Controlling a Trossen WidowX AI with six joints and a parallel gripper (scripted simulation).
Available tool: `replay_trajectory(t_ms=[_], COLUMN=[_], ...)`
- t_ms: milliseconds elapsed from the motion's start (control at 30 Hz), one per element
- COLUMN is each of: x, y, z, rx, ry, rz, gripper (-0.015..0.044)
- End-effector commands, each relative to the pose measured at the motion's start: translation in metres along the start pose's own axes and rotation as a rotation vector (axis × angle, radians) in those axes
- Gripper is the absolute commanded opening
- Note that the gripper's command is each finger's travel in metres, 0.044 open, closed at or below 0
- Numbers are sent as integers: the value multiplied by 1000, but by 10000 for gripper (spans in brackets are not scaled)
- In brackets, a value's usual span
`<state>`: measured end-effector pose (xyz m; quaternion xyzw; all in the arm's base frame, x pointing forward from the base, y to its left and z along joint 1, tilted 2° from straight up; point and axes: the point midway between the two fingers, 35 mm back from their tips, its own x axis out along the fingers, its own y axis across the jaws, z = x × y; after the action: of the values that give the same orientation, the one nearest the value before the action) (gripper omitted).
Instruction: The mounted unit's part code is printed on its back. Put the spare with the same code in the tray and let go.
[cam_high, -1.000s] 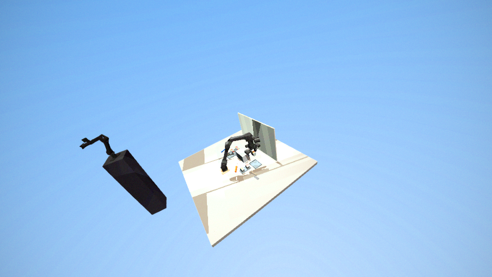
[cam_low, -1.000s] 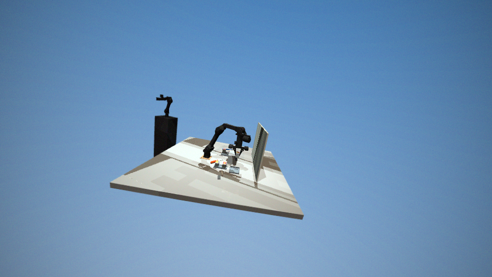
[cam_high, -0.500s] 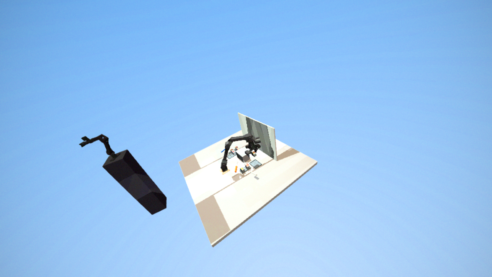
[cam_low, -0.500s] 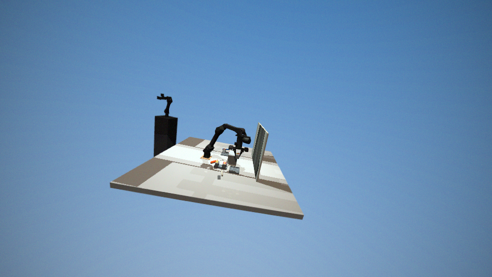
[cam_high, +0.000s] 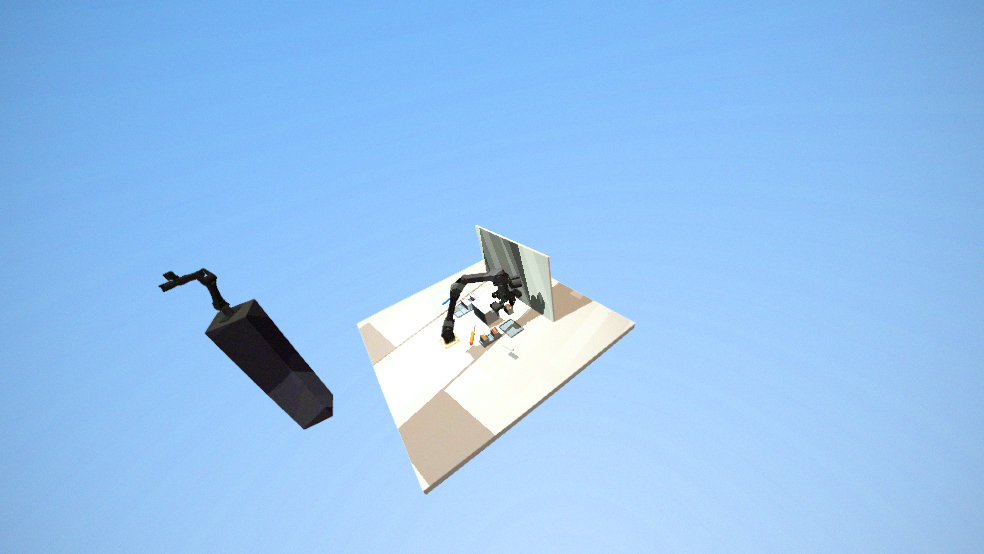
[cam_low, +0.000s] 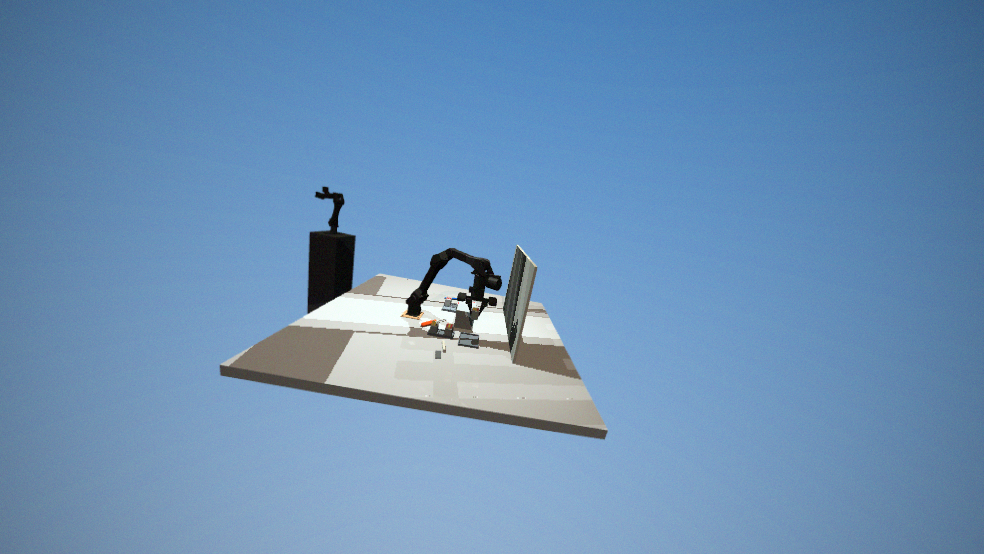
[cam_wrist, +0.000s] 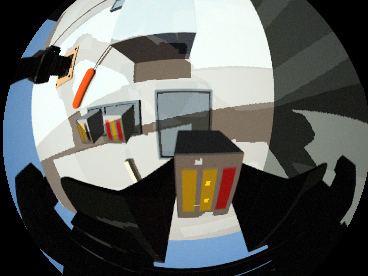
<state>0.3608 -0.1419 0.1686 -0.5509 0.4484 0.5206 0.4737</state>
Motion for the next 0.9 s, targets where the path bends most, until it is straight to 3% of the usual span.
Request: replay_trajectory(t_ms=[0,867], x=[4,22], y=[0,-1], z=[0,-1], rx=[-3,-3], ry=[2,-1], rz=[5,10], gripper=[0,0])
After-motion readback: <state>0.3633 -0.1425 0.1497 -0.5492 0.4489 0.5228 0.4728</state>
